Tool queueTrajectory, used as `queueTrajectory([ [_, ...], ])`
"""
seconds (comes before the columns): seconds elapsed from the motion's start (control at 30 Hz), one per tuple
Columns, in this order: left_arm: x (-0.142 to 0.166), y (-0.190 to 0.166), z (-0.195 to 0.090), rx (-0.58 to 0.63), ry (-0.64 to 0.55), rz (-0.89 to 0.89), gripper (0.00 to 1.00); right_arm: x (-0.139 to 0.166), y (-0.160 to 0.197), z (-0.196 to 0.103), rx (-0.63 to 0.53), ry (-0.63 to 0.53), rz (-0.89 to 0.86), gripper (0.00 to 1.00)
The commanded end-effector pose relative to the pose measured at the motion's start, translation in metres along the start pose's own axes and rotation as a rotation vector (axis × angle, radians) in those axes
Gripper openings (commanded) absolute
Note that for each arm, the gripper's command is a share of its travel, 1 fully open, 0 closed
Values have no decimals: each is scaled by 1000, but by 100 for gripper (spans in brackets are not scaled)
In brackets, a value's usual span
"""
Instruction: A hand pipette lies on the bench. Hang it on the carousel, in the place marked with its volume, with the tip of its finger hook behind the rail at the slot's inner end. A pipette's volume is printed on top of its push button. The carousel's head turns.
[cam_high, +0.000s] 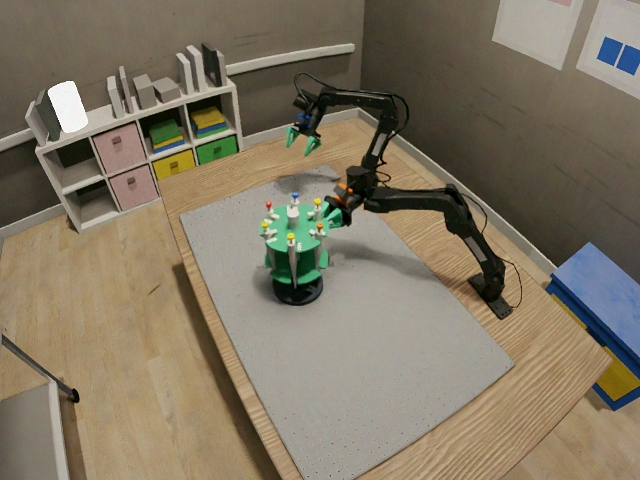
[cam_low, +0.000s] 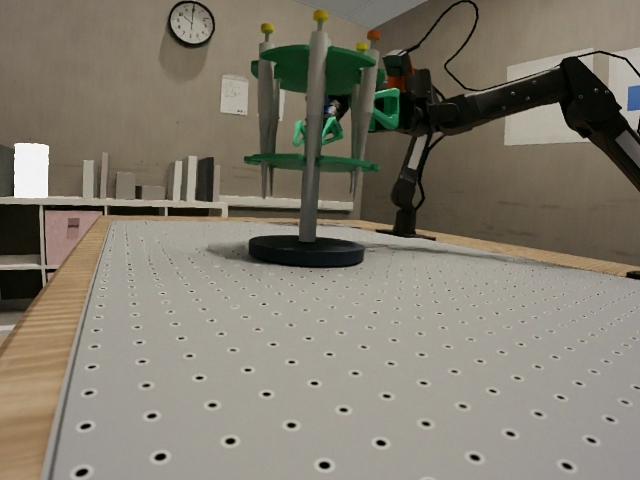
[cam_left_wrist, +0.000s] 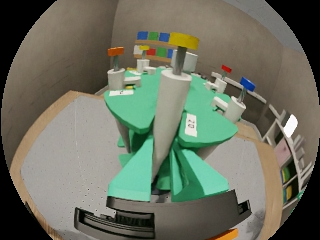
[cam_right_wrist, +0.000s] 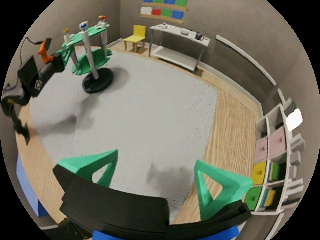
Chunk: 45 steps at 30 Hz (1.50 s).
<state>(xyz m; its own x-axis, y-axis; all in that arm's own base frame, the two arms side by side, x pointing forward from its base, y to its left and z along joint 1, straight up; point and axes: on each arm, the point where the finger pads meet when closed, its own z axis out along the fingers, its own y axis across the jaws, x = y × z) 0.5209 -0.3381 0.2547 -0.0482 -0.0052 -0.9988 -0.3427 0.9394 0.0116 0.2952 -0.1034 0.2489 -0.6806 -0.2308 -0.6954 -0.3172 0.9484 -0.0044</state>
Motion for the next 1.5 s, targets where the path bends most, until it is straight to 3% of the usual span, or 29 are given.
queueTrajectory([
  [0.0, -45, 8, -6, -15, -42, -109, 12, -5, -4, -1, -2, -23, -8, 100],
  [1.47, -43, 5, -10, -9, -42, -110, 12, -5, -4, -1, -2, -23, -8, 100],
])
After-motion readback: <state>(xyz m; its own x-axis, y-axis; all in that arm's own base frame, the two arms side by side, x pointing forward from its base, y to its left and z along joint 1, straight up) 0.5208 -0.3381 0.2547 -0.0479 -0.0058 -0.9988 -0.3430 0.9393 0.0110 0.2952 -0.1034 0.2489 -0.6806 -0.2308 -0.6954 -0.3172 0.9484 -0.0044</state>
